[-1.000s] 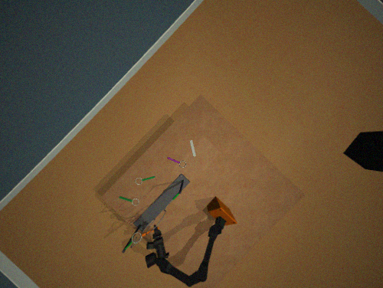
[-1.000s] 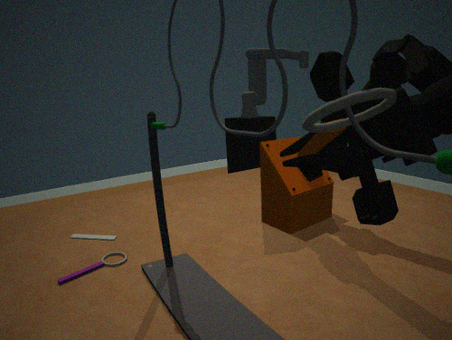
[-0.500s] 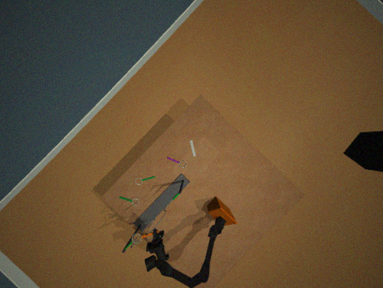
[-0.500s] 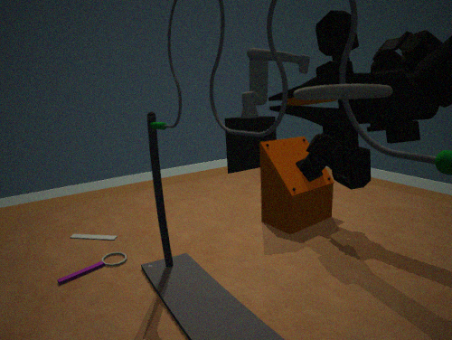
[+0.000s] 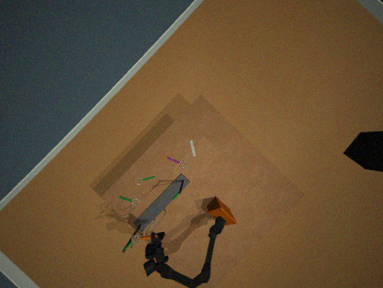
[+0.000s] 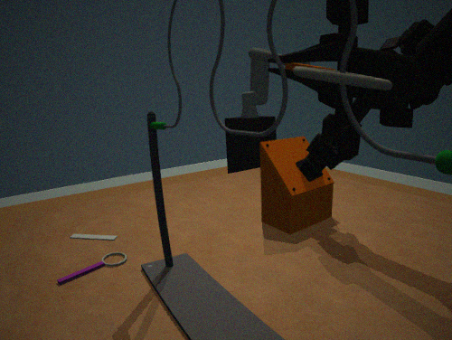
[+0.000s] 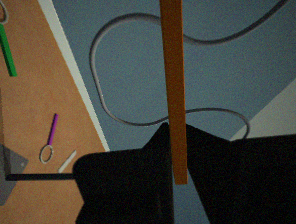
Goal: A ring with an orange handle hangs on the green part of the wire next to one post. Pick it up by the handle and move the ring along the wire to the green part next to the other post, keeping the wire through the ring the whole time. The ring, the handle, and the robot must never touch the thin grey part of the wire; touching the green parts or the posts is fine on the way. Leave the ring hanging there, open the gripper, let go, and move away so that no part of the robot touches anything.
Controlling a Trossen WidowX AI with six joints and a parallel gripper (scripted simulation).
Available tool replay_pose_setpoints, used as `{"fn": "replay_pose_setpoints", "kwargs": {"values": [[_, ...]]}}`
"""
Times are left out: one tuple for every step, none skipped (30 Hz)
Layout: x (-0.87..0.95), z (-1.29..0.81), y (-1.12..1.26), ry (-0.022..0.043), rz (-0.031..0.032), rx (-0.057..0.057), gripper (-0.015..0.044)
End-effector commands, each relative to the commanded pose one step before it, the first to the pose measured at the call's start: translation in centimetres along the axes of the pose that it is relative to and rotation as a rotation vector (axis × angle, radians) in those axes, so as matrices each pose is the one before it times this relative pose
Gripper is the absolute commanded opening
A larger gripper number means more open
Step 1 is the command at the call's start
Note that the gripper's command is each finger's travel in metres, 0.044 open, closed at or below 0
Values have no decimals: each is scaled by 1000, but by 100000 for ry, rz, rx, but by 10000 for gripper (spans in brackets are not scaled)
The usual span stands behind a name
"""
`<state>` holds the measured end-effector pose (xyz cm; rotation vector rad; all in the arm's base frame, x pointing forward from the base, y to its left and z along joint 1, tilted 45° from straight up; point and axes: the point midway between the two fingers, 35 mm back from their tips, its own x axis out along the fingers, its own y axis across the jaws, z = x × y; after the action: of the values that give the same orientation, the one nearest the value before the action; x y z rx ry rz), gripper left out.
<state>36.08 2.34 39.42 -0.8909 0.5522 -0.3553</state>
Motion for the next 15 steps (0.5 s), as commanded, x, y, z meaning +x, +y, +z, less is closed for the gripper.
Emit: {"fn": "replay_pose_setpoints", "kwargs": {"values": [[-55, 11, -1170, 313, -3312, -3923, -150], [-7, 5, -201, 27, -552, -1060, -150], [-7, 4, -195, 28, -534, -1027, -150], [-7, 5, -182, 26, -483, -937, -150], [-12, 9, -251, 38, -621, -1222, -150], [-9, 7, -175, 27, -404, -813, -150], [-9, 7, -154, 23, -347, -696, -150], [-11, 10, -188, 27, -433, -846, -150], [-11, 9, -194, 27, -443, -869, -150], [-10, 8, -186, 27, -422, -831, -150], [-11, 12, -148, 18, -245, -518, -150], [-12, 14, -132, 15, -170, -380, -150], [-13, 16, -134, 15, -158, -358, -150], [-14, 17, -141, 15, -163, -367, -150], [-14, 17, -144, 16, -165, -371, -150]]}}
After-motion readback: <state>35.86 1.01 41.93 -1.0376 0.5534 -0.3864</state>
